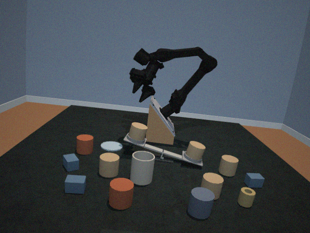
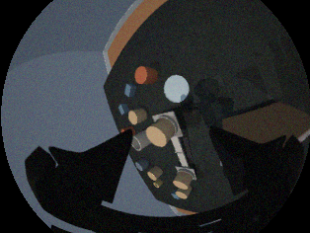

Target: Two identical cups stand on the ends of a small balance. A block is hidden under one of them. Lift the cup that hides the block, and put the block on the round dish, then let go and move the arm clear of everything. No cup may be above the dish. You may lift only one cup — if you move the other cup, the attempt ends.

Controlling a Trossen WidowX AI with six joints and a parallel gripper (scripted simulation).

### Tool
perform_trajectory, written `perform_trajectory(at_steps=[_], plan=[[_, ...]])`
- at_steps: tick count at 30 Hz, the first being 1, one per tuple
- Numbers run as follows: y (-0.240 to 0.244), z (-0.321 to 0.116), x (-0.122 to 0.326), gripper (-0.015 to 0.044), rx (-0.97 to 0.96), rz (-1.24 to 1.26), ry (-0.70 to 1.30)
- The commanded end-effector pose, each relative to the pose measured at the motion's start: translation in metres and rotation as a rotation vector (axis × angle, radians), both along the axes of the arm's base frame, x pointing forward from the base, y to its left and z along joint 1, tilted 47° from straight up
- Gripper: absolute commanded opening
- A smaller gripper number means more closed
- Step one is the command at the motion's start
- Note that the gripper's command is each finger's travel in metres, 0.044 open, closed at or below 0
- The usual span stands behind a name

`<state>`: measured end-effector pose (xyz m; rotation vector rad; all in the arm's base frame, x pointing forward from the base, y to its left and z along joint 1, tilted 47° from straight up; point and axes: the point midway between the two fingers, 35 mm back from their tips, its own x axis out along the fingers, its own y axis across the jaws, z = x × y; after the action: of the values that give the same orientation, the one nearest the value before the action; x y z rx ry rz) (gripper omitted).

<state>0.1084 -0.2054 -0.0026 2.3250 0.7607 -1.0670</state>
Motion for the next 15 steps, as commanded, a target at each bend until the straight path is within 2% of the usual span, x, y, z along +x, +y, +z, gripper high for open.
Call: perform_trajectory(at_steps=[1, 15], plan=[[0.006, 0.01, 0.006, 0.044, -0.071, 0.106, -0.068], [0.029, 0.042, 0.022, 0.044, -0.323, 0.446, -0.291]])
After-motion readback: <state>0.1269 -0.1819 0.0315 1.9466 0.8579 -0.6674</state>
